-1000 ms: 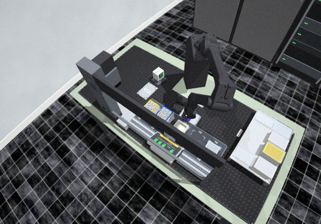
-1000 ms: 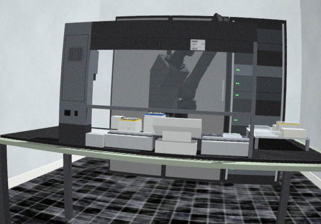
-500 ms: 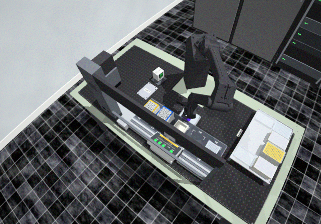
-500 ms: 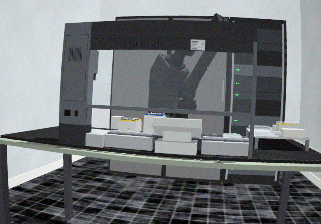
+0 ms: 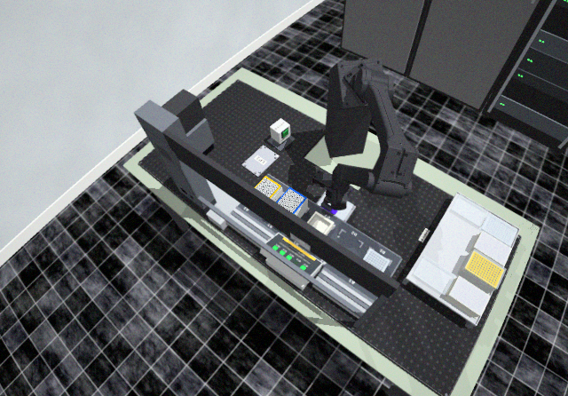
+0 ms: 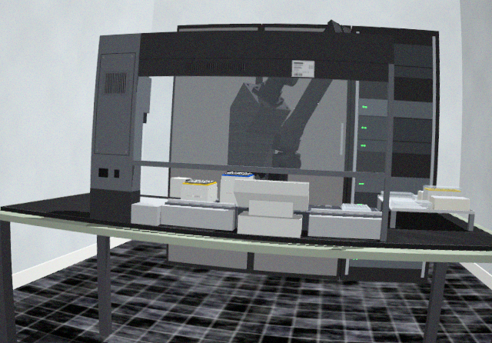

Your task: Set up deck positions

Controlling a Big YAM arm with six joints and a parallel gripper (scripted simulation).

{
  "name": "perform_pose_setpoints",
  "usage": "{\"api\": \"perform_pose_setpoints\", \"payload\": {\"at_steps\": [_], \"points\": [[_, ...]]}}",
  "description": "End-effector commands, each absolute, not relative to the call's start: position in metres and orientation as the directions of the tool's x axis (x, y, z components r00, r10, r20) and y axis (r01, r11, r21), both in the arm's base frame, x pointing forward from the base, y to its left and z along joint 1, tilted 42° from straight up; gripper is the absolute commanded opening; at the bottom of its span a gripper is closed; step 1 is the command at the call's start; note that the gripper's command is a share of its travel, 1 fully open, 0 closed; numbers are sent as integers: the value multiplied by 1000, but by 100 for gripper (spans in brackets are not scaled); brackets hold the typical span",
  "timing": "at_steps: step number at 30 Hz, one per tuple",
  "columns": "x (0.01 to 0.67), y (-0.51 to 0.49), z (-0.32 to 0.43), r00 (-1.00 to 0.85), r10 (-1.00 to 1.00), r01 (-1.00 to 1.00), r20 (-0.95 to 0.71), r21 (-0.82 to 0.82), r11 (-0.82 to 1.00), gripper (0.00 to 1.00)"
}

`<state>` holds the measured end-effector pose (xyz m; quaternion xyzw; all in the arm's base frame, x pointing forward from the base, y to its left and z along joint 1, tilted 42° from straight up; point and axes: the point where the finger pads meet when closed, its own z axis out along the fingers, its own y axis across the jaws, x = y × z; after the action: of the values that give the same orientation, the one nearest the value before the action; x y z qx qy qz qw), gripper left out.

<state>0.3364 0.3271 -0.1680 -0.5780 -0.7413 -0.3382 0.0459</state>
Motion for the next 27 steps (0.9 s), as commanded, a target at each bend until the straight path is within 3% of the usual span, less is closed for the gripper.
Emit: {"api": "perform_pose_setpoints", "payload": {"at_steps": [1, 27], "points": [[363, 336, -147, -336, 815, 861, 472, 505, 63, 100], [362, 333, -144, -332, 816, 862, 474, 503, 59, 100]]}}
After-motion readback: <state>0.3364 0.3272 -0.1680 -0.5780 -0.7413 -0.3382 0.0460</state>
